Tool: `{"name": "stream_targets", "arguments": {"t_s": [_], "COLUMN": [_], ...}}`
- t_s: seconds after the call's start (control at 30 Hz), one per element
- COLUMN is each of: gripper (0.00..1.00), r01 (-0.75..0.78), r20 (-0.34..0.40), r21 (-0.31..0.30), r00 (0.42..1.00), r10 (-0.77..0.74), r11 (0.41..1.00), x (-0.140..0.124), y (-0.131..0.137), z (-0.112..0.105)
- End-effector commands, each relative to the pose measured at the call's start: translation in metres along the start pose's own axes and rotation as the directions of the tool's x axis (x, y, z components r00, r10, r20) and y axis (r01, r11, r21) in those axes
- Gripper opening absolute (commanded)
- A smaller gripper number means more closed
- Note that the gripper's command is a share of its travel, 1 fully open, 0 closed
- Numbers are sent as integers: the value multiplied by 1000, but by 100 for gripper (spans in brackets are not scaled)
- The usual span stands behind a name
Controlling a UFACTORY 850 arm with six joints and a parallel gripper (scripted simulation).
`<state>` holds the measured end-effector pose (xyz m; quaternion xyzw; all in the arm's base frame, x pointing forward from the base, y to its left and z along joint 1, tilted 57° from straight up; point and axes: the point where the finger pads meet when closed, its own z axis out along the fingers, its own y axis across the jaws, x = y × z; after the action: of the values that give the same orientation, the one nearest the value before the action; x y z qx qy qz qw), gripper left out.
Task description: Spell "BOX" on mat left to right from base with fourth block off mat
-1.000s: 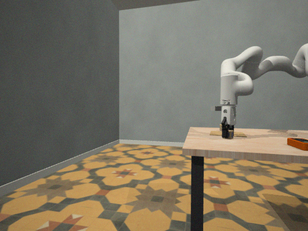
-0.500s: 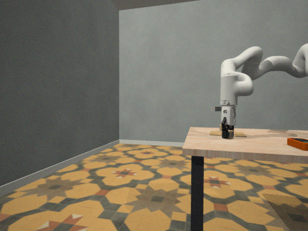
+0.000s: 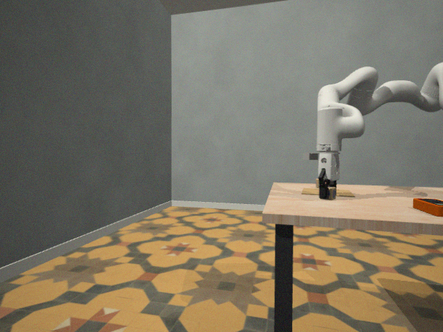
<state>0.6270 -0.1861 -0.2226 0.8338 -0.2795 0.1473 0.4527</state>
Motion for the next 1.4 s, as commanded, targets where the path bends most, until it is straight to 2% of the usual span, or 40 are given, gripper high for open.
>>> {"name": "stream_targets", "arguments": {"t_s": [0.0,0.1,0.13,0.67,0.7,1.37], "gripper": [87,87,65,65,44,44], "r01": [0,0,0,0,0,0], "r20": [-1,-1,-1,-1,-1,-1], "r21": [1,1,1,1,1,1], "r00": [1000,1000,1000,1000,1000,1000], "r10": [0,0,0,0,0,0], "r11": [1000,1000,1000,1000,1000,1000], "x": [1,1,1,1,1,1], "y": [0,0,0,0,0,0], "z": [-1,-1,-1,-1,-1,-1]}}
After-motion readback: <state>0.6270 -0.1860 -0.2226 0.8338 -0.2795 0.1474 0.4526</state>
